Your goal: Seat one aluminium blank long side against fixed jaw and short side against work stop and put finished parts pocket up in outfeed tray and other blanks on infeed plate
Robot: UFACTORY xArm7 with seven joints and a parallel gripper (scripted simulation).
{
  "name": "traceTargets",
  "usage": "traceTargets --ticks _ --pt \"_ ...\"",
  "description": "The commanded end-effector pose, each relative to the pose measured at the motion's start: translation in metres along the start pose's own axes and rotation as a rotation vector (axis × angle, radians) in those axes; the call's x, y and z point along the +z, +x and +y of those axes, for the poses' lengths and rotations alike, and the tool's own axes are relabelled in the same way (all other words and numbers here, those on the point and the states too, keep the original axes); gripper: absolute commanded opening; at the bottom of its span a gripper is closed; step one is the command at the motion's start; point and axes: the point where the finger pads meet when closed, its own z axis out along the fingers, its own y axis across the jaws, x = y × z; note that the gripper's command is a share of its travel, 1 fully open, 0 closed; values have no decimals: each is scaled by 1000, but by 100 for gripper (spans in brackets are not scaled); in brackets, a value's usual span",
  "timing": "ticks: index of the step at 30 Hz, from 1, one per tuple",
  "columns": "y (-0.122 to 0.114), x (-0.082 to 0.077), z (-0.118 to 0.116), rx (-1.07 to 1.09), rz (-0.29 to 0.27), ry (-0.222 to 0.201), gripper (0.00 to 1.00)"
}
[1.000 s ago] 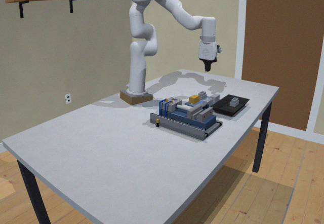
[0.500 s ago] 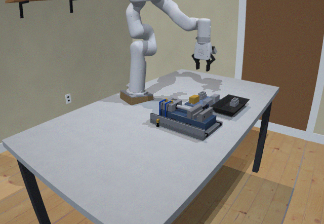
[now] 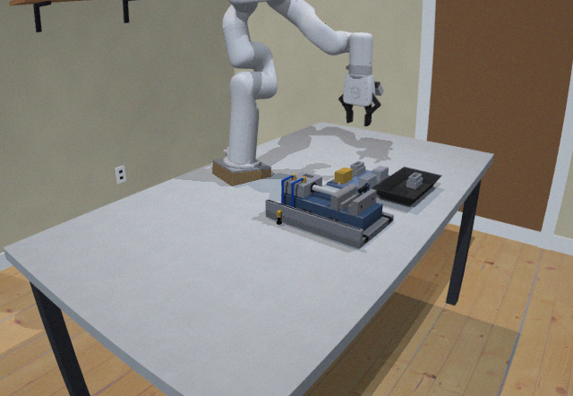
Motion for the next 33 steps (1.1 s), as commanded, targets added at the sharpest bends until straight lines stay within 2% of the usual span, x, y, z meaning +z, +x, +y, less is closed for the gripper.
traceTargets --ticks 1,19,25,31,33 --pt "1 -1 1 0 2 -3 69" --pt "1 2 1 0 -1 -3 69" --pt "1 14 1 0 -2 -3 69" --pt "1 35 2 0 -2 -3 69" --pt "1 35 2 0 -2 -3 69"
